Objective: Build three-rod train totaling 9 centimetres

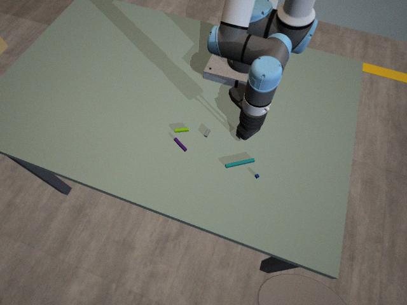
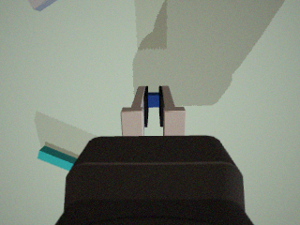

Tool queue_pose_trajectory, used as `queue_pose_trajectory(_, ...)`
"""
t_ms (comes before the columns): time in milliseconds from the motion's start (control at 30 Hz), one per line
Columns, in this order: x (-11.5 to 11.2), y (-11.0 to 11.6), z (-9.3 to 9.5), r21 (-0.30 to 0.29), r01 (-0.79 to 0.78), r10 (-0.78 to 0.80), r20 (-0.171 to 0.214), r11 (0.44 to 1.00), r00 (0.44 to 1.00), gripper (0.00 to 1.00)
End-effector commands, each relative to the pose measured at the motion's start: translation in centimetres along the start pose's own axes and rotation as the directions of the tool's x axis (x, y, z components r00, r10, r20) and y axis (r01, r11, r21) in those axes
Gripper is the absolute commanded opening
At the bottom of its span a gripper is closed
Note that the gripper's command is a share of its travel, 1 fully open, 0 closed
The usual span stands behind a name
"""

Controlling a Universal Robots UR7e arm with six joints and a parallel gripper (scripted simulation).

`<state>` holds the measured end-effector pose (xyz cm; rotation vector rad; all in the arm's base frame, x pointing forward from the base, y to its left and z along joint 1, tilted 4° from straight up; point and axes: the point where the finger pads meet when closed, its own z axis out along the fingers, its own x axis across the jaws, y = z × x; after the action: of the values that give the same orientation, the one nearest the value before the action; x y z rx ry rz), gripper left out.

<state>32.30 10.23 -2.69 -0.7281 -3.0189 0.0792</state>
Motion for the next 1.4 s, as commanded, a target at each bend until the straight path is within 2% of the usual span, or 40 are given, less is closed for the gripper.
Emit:
queue_pose_trajectory(0, -0.2, 0.0, 0.0, -0.001, -0.003, 0.003, 0.002, 1.000, 1.000, 0.24)
queue_pose_trajectory(367, -0.2, 0.0, 0.0, -0.001, -0.003, 0.003, 0.001, 1.000, 1.000, 0.24)
queue_pose_trajectory(867, 0.0, -0.1, 1.2, 0.001, -0.003, 0.003, -0.002, 1.000, 1.000, 0.24)
queue_pose_trajectory(1367, -0.1, 0.0, 1.2, 0.000, -0.003, 0.003, 0.001, 1.000, 1.000, 0.24)
